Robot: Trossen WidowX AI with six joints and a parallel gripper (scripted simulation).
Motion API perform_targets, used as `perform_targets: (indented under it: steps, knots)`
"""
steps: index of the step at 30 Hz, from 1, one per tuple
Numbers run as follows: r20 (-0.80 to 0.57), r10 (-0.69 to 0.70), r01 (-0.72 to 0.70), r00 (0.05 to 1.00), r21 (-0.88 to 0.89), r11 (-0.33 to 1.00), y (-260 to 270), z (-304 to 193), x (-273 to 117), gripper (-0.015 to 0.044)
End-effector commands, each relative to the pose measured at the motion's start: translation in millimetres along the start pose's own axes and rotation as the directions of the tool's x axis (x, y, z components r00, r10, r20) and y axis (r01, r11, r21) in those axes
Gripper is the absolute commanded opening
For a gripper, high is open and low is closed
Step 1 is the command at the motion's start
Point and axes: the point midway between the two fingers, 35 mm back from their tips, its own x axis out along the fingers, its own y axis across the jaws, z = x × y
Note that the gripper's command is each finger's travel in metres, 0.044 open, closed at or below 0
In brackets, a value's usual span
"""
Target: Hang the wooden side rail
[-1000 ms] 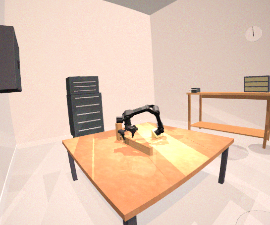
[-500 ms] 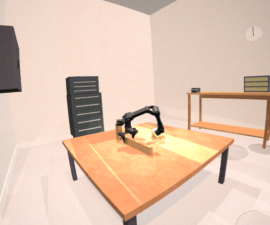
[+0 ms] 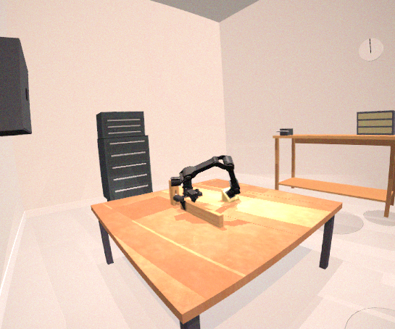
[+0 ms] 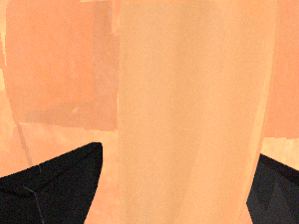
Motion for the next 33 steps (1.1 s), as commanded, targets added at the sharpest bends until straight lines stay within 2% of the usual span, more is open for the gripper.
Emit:
perform_targets:
  steps: [1,4,9,13,33]
  knots:
    - [0.003,-0.001,0.001,1.000,0.005,1.000,0.2,0.1,0.8,0.0204]
    - [0.003,-0.001,0.001,1.000,0.005,1.000,0.2,0.1,0.8,0.0125]
    - [0.003,-0.001,0.001,1.000,0.005,1.000,0.2,0.1,0.8,0.0092]
    - [0.003,-0.001,0.001,1.000,0.005,1.000,0.2,0.1,0.8,0.0000]
    - [0.003,-0.001,0.001,1.000,-0.047,0.999,7.3,-0.3,0.0,0.0000]
